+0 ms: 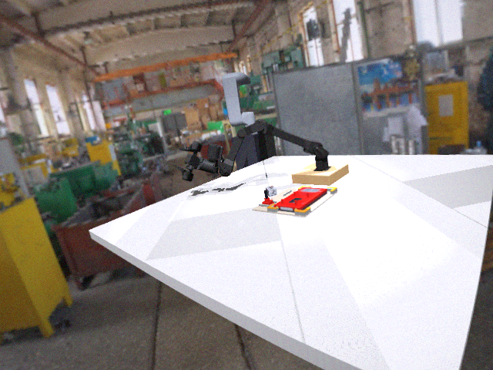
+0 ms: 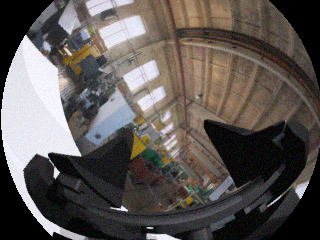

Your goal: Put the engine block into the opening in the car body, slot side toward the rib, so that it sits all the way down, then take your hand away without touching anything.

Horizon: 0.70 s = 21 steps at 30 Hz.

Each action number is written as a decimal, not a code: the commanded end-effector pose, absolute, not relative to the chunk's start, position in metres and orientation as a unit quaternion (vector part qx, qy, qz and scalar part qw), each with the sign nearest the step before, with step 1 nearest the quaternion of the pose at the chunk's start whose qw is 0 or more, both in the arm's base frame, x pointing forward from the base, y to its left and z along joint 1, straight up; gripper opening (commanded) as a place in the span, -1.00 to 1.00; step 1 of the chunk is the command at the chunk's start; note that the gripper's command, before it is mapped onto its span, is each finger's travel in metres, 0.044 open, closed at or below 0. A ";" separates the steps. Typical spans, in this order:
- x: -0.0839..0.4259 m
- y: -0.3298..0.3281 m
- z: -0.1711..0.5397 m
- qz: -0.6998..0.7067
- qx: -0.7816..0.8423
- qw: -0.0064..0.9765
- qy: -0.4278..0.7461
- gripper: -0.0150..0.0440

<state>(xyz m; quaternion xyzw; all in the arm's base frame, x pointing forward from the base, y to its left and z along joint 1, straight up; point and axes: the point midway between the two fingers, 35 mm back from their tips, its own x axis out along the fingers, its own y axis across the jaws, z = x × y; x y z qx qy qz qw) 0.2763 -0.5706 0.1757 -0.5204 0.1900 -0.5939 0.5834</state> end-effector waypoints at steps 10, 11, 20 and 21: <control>0.314 -0.557 0.166 -0.509 -0.510 0.639 0.270 1.00; 0.318 -0.554 0.164 -0.496 -0.508 0.646 0.280 1.00; 0.348 -0.514 0.144 -0.378 -0.488 0.696 0.368 1.00; 0.350 -0.508 0.142 -0.364 -0.485 0.700 0.377 1.00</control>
